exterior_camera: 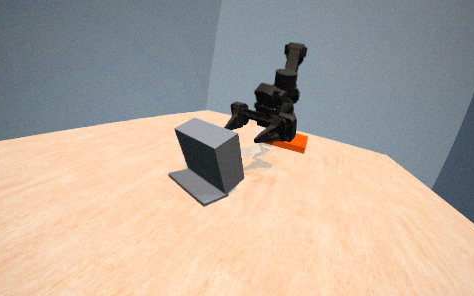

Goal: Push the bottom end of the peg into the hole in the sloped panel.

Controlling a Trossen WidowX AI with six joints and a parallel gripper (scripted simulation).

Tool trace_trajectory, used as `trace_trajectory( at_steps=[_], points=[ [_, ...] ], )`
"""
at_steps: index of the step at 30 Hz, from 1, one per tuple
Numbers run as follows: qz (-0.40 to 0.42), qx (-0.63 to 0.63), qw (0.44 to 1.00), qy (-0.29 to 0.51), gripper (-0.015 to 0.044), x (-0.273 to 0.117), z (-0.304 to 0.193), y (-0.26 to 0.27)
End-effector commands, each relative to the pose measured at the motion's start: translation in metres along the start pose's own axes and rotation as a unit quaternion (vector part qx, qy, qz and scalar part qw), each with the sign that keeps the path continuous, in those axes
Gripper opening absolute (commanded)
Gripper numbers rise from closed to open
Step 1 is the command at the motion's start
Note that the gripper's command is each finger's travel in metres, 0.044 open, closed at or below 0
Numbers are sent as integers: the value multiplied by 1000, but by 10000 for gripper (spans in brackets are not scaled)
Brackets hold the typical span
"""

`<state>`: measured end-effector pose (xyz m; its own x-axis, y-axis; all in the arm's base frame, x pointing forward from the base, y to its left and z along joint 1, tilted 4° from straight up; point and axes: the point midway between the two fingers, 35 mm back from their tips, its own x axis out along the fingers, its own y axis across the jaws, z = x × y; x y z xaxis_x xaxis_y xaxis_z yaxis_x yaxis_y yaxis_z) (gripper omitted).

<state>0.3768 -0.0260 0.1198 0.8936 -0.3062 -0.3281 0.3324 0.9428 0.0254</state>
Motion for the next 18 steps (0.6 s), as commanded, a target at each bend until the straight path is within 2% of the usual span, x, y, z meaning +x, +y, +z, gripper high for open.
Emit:
trace_trajectory(
  at_steps=[1, 18],
  points=[
    [-1, 4, 1000, -4, 440, -5, 3, 0],
    [0, 3, 1000, -3, 440, -21, 3, 1]
  ],
)
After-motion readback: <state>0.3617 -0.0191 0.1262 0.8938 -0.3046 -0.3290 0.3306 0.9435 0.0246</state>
